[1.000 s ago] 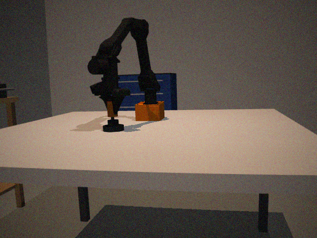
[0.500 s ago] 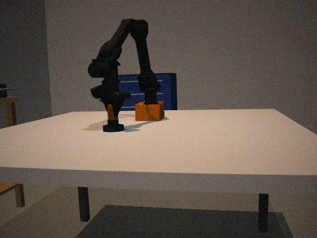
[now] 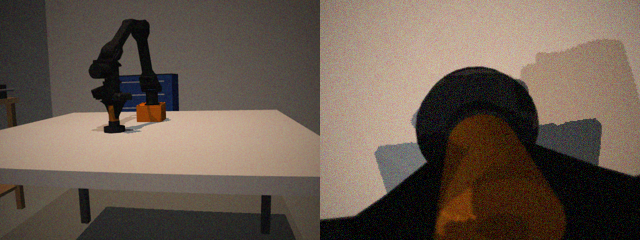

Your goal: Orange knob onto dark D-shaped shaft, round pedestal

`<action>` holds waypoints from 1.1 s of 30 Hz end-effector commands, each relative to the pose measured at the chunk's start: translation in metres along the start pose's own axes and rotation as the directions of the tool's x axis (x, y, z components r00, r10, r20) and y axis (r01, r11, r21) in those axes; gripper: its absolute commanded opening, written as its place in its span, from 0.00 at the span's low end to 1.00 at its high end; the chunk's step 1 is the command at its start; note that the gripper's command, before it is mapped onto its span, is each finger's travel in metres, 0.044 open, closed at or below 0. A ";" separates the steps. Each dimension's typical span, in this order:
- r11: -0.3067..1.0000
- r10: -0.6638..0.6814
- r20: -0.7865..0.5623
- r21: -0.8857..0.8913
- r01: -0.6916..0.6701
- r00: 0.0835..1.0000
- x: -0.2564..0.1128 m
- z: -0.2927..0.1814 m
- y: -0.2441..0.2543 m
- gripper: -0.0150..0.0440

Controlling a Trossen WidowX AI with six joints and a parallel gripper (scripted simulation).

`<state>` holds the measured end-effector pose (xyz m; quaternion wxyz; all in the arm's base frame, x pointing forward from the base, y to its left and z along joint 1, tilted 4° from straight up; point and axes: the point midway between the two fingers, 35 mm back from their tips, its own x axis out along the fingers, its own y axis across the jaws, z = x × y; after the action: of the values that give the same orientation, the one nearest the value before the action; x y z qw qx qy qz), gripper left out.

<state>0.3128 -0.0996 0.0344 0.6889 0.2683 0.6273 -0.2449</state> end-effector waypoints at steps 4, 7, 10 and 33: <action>1.000 0.000 0.000 0.000 0.000 1.000 -0.001 0.000 0.000 0.74; 1.000 0.000 0.000 0.000 0.000 1.000 -0.001 0.000 0.000 0.88; 1.000 0.000 0.000 0.000 0.000 1.000 -0.001 0.000 0.000 1.00; 1.000 0.000 0.000 0.000 0.000 1.000 -0.096 0.003 0.001 1.00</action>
<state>0.3066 -0.1005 0.1292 0.6878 0.2700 0.6270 -0.2470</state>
